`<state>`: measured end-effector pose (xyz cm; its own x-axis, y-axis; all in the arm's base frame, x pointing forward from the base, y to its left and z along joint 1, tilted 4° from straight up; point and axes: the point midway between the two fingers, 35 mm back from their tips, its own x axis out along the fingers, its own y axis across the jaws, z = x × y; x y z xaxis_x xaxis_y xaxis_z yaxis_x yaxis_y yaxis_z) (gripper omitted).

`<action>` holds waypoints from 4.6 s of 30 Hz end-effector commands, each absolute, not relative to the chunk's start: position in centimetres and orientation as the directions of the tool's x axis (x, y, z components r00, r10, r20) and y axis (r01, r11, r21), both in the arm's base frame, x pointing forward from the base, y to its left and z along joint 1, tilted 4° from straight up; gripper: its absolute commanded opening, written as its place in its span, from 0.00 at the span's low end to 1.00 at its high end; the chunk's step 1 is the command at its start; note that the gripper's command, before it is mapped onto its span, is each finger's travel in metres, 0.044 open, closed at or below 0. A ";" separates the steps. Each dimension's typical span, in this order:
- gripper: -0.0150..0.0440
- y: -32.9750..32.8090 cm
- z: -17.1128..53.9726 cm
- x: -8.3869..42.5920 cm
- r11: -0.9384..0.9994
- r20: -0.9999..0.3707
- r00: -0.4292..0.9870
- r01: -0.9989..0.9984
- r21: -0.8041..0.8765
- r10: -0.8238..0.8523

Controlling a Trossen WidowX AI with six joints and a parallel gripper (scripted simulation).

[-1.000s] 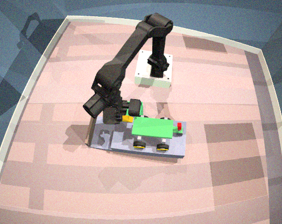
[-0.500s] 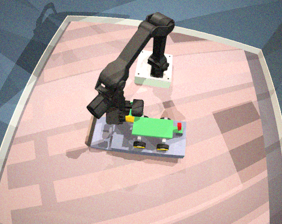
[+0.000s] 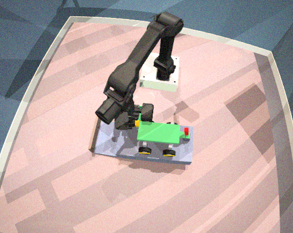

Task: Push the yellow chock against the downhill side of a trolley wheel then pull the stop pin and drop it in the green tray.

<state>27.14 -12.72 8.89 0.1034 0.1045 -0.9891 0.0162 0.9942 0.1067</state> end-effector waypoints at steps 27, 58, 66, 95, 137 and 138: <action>0.58 -12.0 9.0 27.1 0.994 -0.989 0.104 0.016 0.105 0.103; 0.58 -12.4 16.1 27.9 0.992 -0.981 0.193 0.119 0.041 0.018; 0.58 -8.8 16.8 29.3 0.911 -0.977 0.198 0.385 0.149 0.076; 0.58 5.0 19.5 30.8 0.089 -0.951 0.128 0.983 0.159 0.281; 0.58 7.7 16.8 30.8 -0.031 -0.946 0.111 0.994 0.107 0.304; 0.58 7.7 16.6 30.9 -0.031 -0.946 0.111 0.994 0.107 0.304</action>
<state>30.81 7.62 16.99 0.1104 0.3031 -0.9465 0.9939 -0.0259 0.1076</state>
